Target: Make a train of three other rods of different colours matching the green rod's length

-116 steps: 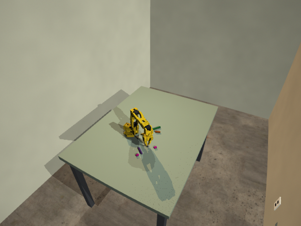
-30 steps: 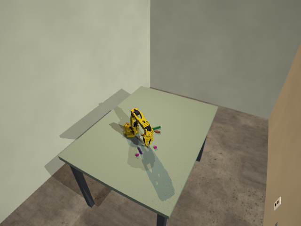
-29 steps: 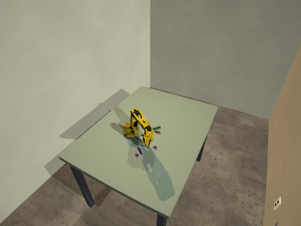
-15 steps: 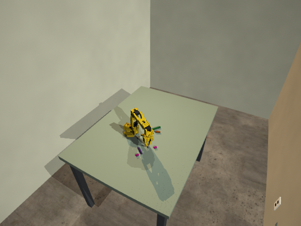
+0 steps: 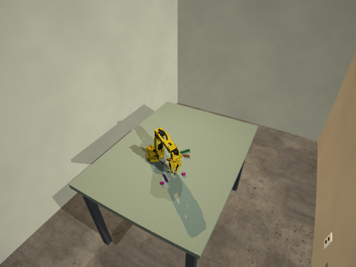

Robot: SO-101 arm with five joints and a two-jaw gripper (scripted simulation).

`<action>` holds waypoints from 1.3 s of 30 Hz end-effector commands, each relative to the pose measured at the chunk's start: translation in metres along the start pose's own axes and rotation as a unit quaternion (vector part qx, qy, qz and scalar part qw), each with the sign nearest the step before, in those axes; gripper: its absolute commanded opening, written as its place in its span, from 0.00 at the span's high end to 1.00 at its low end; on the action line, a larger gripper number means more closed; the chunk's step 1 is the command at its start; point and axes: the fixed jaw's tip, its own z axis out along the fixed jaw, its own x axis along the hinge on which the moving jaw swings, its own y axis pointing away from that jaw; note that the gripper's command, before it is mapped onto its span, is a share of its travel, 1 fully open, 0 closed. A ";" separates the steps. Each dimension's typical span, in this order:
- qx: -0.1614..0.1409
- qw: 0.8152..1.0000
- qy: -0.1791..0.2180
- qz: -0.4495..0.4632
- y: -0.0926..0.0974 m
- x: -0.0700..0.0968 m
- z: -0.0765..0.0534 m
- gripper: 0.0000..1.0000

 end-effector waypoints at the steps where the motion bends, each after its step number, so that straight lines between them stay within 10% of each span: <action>1: 0.008 0.999 0.032 -0.005 -0.003 0.009 -0.009 0.95; 39: 0.008 0.999 0.032 -0.005 -0.003 0.009 -0.009 0.83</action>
